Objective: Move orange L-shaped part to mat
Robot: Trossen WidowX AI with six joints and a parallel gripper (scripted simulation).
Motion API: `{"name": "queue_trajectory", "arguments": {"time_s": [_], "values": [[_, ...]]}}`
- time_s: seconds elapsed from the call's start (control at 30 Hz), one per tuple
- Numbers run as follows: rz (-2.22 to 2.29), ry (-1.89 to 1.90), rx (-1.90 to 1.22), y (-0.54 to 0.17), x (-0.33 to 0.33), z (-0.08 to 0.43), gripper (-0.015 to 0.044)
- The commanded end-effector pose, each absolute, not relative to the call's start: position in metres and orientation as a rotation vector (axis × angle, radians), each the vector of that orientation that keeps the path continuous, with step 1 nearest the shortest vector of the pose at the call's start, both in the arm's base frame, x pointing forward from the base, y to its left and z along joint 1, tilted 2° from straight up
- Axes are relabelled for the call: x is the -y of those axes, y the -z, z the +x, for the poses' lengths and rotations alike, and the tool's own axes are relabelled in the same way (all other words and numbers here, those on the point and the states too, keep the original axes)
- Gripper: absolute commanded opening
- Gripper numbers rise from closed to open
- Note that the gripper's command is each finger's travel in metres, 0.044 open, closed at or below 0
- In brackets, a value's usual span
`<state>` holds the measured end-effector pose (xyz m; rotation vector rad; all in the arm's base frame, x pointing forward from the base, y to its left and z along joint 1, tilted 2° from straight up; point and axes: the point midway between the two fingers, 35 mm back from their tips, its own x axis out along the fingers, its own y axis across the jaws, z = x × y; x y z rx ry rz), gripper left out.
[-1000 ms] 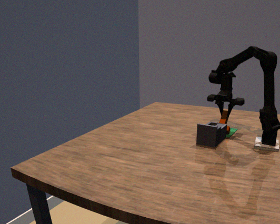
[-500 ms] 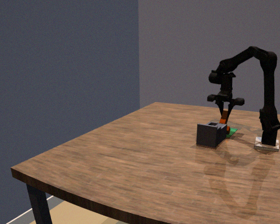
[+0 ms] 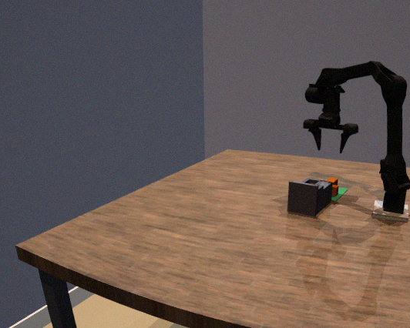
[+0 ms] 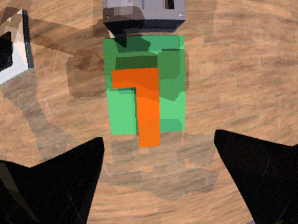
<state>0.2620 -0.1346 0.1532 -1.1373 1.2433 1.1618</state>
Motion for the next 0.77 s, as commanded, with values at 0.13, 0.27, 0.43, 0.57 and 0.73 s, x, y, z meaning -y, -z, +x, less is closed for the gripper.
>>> {"name": "queue_trajectory", "arguments": {"time_s": [0.13, 0.27, 0.43, 0.57, 0.73], "values": [[-1.148, -1.149, -1.238, -0.1702, 0.1344, 0.2615, 0.04], [-1.148, -1.149, -1.238, -0.1702, 0.1344, 0.2615, 0.04], [-1.148, -1.149, -1.238, -0.1702, 0.1344, 0.2615, 0.04], [-1.148, -1.149, -1.238, -0.1702, 0.1344, 0.2615, 0.04], [-1.148, -1.149, -1.238, -0.1702, 0.1344, 0.2615, 0.04]]}}
